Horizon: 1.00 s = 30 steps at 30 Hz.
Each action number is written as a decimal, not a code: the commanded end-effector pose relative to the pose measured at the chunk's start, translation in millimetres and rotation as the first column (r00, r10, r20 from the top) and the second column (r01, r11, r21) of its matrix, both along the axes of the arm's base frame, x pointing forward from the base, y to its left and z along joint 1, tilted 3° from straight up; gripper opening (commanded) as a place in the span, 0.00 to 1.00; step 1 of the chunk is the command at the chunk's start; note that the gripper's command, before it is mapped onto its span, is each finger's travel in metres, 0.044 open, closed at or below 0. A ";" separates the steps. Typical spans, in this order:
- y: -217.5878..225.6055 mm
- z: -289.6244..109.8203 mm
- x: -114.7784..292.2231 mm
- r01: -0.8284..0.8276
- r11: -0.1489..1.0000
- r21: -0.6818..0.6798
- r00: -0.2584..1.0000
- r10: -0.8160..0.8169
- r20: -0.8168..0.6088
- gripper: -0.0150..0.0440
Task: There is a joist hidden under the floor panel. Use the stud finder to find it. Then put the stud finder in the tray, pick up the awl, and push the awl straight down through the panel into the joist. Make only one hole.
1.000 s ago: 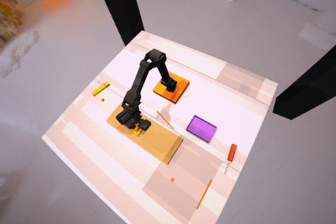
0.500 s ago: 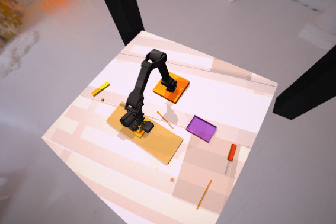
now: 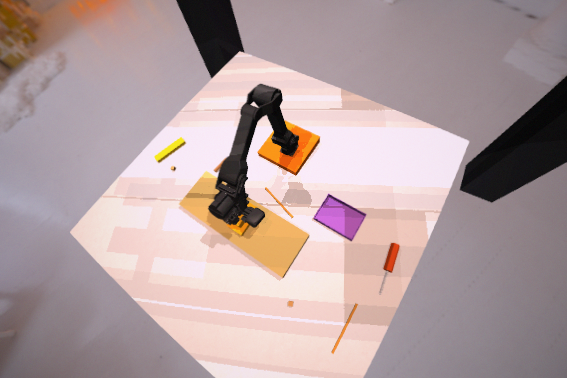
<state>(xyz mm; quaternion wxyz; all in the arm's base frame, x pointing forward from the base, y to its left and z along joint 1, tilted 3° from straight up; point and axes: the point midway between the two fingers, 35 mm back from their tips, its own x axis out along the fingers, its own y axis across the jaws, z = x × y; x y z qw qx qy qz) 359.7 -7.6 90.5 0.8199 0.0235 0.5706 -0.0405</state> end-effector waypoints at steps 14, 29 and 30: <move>25.3 -0.5 2.3 0.002 1.000 0.003 1.000 -0.002 -0.002 0.25; 46.8 -0.5 4.4 0.002 1.000 0.005 1.000 -0.002 -0.002 0.25; 48.2 -0.5 4.5 0.002 1.000 0.006 1.000 -0.002 -0.002 0.25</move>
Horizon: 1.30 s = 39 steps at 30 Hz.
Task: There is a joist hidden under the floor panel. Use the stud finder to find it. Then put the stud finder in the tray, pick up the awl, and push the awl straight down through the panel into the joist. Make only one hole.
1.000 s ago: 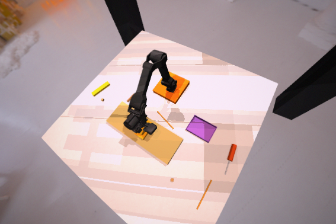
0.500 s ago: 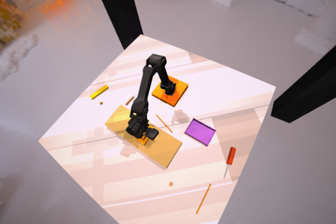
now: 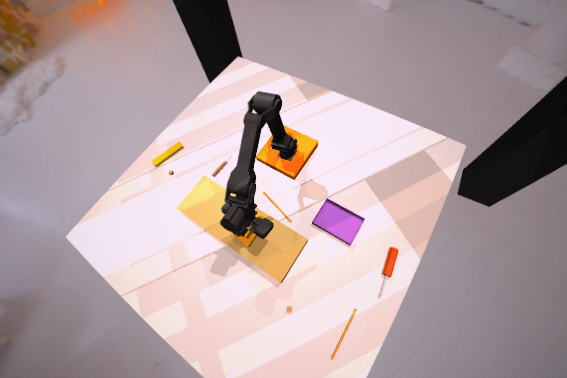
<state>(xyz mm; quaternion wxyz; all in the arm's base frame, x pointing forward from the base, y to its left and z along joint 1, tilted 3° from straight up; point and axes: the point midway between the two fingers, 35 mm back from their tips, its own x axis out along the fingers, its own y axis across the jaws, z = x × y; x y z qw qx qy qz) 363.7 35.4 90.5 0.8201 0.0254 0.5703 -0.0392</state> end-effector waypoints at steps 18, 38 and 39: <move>30.9 -0.5 3.0 0.002 1.000 0.004 1.000 -0.002 -0.003 0.25; 59.5 -0.3 5.7 0.002 1.000 0.007 1.000 -0.001 -0.002 0.25; 61.0 -0.3 5.9 0.002 1.000 0.007 1.000 -0.001 -0.002 0.25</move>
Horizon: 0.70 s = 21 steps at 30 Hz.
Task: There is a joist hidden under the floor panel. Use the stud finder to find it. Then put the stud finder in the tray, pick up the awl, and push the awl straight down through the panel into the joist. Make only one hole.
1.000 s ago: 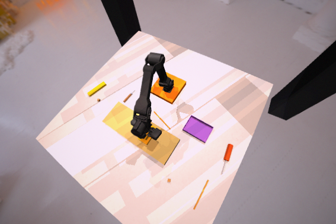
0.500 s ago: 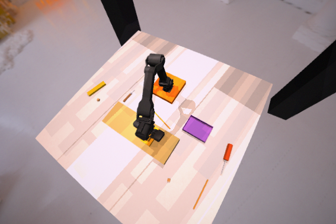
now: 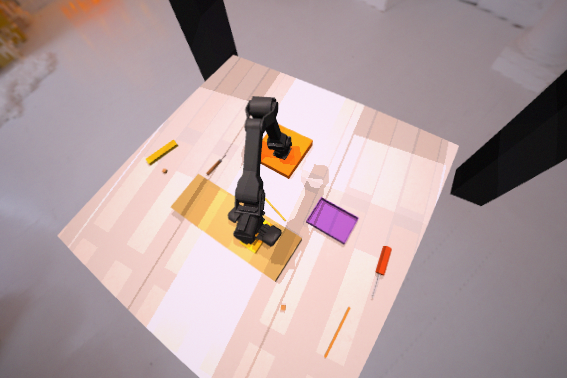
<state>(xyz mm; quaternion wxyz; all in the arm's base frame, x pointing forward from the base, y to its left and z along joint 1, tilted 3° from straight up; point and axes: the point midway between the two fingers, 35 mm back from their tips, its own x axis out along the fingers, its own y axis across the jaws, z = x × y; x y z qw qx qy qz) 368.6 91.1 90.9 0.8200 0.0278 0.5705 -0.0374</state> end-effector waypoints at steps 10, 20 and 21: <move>19.6 -0.4 2.3 0.002 1.000 0.002 1.000 -0.002 -0.002 0.25; 33.9 -0.3 3.6 0.002 1.000 0.004 1.000 -0.002 -0.002 0.25; 35.3 -0.2 3.8 0.002 1.000 0.004 1.000 -0.002 -0.002 0.25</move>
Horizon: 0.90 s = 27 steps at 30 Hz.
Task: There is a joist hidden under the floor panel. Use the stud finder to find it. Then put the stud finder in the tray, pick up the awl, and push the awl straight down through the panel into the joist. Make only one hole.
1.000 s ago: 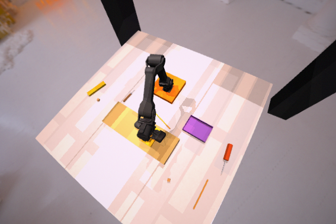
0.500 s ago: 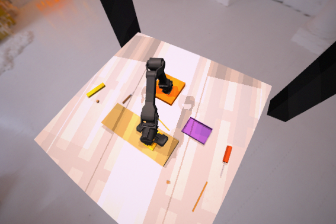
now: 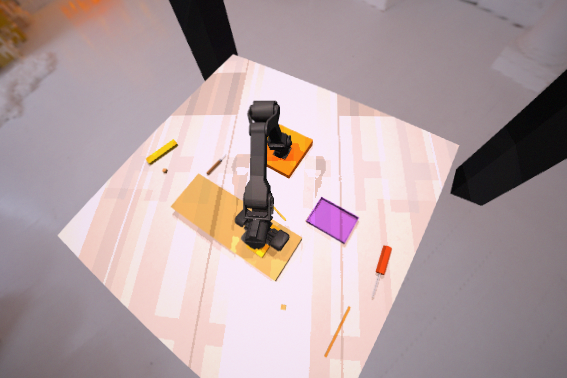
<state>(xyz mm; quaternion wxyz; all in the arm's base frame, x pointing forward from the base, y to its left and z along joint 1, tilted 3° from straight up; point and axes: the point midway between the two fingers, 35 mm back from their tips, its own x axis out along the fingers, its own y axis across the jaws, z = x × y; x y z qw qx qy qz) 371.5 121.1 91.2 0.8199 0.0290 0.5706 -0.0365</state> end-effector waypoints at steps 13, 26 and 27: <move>23.9 -0.3 2.6 0.002 1.000 0.002 1.000 -0.002 -0.002 0.25; 42.5 0.1 4.3 0.002 1.000 0.004 1.000 -0.002 -0.002 0.25; 43.9 0.1 4.5 0.002 1.000 0.004 1.000 -0.002 -0.002 0.25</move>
